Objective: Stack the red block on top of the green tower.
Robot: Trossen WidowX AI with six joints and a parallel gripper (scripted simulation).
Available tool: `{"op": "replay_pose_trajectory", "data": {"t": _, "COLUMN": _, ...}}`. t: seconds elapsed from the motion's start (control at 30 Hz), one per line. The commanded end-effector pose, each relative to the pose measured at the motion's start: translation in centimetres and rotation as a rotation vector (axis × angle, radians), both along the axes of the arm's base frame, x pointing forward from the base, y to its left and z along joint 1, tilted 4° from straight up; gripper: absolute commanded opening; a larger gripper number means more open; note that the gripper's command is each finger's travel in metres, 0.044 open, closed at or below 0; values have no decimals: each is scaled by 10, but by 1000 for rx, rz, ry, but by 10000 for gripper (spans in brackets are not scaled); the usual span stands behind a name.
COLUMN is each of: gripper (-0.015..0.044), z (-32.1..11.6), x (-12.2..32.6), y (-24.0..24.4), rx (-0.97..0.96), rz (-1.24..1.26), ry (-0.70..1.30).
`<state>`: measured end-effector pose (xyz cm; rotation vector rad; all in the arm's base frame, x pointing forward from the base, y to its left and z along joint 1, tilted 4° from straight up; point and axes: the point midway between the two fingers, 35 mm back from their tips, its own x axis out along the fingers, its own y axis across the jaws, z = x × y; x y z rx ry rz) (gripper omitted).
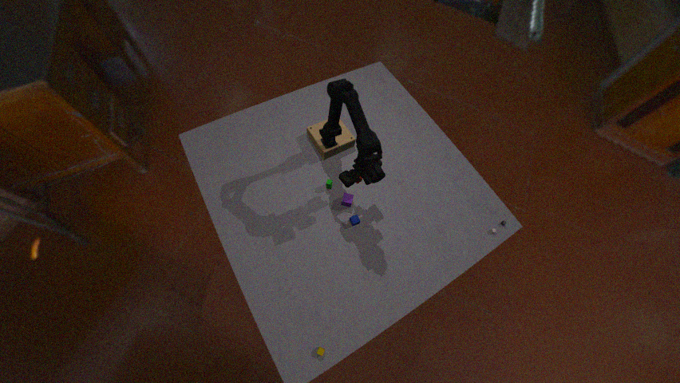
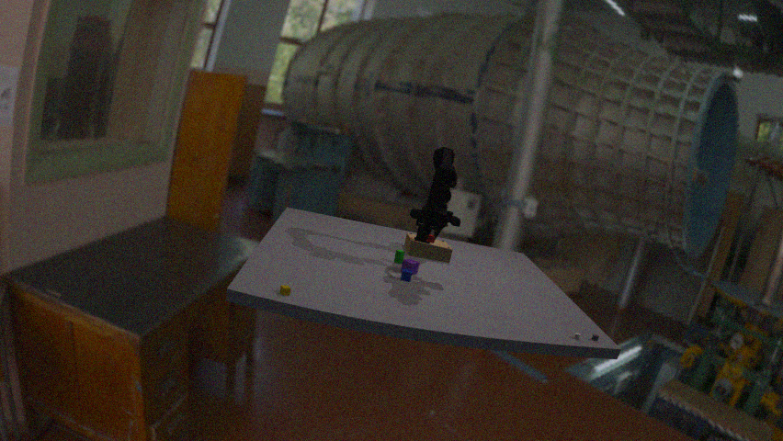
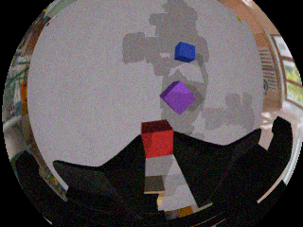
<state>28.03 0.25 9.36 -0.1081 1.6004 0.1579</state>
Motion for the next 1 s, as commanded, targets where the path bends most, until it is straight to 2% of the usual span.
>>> {"op": "replay_pose_trajectory", "data": {"t": 0.0, "gripper": 0, "z": -1, "x": -9, "y": -16, "rx": -4, "rz": 5, "ry": 1}}
{"op": "replay_pose_trajectory", "data": {"t": 0.7, "gripper": 0, "z": -8, "x": -76, "y": -94, "rx": -8, "rz": 5, "ry": 11}}
{"op": "replay_pose_trajectory", "data": {"t": 0.97, "gripper": 0, "z": -25, "x": -80, "y": -97, "rx": -8, "rz": 5, "ry": 12}}
